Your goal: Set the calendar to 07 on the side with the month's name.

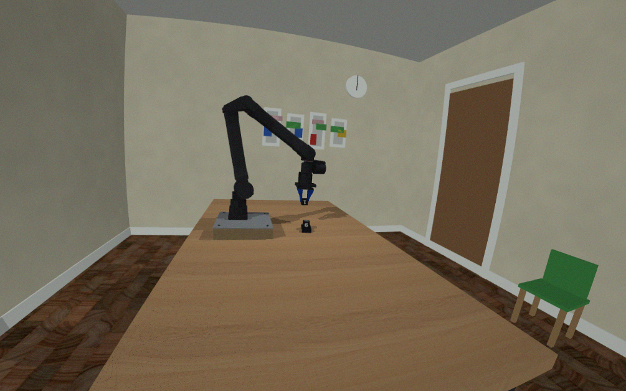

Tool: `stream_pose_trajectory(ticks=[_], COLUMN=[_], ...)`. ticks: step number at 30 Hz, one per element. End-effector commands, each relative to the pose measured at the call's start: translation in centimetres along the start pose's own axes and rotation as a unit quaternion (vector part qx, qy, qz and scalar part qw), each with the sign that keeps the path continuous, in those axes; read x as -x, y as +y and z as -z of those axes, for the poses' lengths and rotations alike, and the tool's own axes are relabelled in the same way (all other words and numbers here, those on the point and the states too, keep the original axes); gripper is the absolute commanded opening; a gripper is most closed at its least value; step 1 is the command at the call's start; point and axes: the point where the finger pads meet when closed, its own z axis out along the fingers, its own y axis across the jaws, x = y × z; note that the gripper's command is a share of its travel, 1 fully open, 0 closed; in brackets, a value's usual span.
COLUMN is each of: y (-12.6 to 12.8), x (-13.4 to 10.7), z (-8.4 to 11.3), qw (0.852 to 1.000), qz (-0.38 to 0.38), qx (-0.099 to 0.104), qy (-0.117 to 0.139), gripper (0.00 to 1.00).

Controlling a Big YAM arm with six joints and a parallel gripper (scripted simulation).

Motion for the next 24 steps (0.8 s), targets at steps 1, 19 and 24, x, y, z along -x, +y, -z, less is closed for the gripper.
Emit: stream_pose_trajectory(ticks=[1, 19, 24], y=[-3.1, -1.0, -1.0], x=[-1.2, -1.2, -1.2], z=[1.8, -1.4, -2.6], qw=[0.998, 0.998, 0.998], qz=[-0.063, -0.056, -0.056], qx=[-0.027, -0.008, -0.008], qy=[-0.001, 0.003, 0.003], gripper=[0.28, 0.28, 0.28])
